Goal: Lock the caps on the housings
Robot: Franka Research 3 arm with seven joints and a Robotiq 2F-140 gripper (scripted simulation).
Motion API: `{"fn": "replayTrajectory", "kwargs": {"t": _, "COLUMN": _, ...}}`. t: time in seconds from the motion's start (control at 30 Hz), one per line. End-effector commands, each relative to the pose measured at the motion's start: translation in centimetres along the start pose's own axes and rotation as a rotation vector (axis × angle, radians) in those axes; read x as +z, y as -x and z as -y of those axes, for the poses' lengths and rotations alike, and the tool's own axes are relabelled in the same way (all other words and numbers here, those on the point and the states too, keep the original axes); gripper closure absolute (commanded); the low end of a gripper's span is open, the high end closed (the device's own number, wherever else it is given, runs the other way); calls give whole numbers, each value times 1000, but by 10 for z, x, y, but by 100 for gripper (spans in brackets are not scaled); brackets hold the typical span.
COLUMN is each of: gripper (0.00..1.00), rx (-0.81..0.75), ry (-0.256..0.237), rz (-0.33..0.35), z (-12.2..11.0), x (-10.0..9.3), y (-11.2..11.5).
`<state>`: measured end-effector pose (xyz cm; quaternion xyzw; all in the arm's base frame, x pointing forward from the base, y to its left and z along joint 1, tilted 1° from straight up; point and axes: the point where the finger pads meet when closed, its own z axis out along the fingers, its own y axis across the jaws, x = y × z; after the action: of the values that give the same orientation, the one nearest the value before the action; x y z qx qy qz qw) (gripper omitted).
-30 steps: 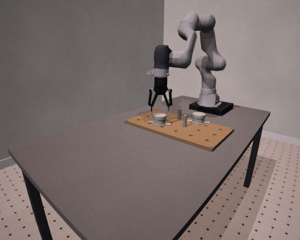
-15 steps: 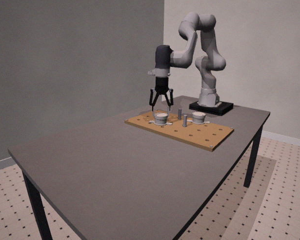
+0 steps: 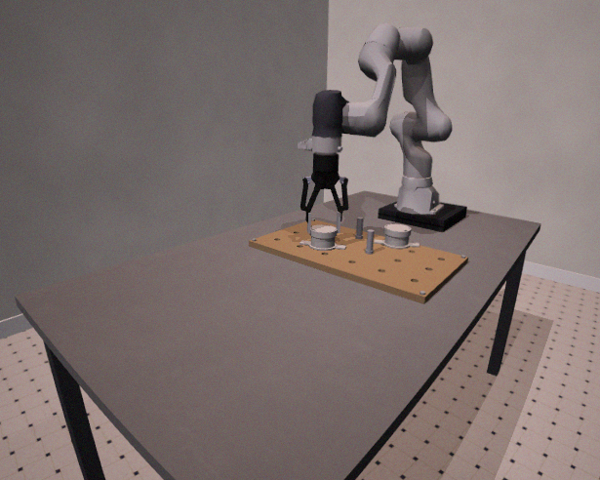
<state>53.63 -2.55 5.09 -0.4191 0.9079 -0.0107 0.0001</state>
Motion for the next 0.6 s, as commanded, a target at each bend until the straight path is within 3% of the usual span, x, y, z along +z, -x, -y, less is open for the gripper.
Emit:
{"fn": "replayTrajectory", "kwargs": {"t": 0.0, "gripper": 90, "rx": 4, "ry": 2, "rz": -3, "z": -1, "x": 1, "y": -2}}
{"fn": "replayTrajectory", "kwargs": {"t": 0.57, "gripper": 90, "rx": 4, "ry": 2, "rz": -3, "z": -4, "x": 1, "y": -1}}
